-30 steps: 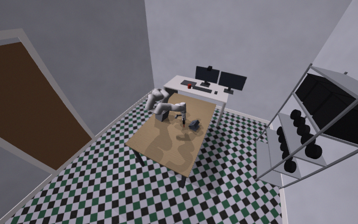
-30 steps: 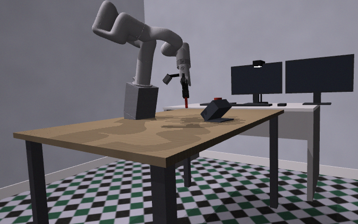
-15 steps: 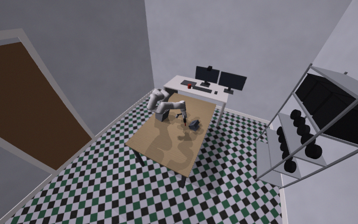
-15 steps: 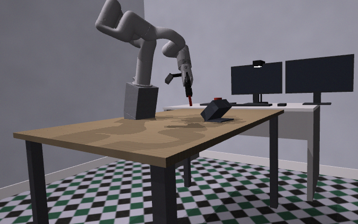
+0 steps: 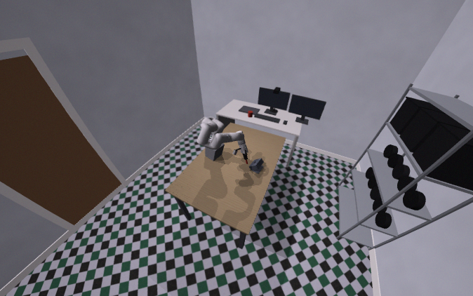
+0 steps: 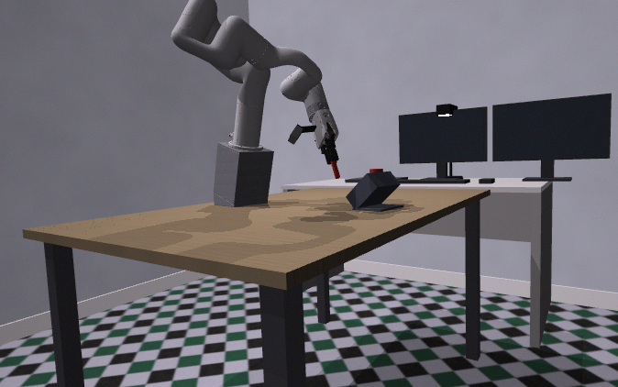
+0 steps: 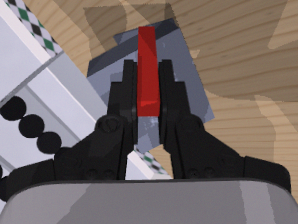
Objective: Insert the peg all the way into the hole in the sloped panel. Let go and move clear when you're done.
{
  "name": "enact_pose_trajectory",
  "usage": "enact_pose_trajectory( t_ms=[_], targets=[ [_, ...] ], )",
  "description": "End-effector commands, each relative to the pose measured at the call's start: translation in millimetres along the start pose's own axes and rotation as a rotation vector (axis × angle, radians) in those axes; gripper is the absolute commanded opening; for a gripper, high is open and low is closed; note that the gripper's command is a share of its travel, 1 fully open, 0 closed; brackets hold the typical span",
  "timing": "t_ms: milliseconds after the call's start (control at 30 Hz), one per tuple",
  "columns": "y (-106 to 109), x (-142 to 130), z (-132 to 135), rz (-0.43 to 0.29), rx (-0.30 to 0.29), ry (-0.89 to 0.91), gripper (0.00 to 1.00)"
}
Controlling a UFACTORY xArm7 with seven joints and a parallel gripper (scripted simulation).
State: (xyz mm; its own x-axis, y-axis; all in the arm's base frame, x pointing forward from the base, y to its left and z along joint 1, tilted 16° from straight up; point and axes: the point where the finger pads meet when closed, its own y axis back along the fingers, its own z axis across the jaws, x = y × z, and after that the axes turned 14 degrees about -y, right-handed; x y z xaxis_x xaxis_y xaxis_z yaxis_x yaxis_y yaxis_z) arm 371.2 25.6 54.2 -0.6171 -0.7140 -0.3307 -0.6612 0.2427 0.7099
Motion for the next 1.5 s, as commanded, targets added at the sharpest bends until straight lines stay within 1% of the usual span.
enact_pose_trajectory(
  t_ms=[0, 367, 433, 933, 1167, 1467],
  targets=[
    [6.0, -7.4, 5.6, -0.038, 0.022, 0.063, 0.00],
    [23.6, -25.3, 23.3, -0.139, 0.075, 0.228, 0.00],
    [23.6, -25.3, 23.3, -0.139, 0.075, 0.228, 0.00],
    [51.5, -46.1, 49.9, -0.282, 0.142, 0.433, 0.00],
    [48.3, -47.5, 50.1, -0.284, 0.142, 0.436, 0.00],
    [27.1, -54.7, 48.7, -0.283, 0.142, 0.435, 0.00]
  ],
)
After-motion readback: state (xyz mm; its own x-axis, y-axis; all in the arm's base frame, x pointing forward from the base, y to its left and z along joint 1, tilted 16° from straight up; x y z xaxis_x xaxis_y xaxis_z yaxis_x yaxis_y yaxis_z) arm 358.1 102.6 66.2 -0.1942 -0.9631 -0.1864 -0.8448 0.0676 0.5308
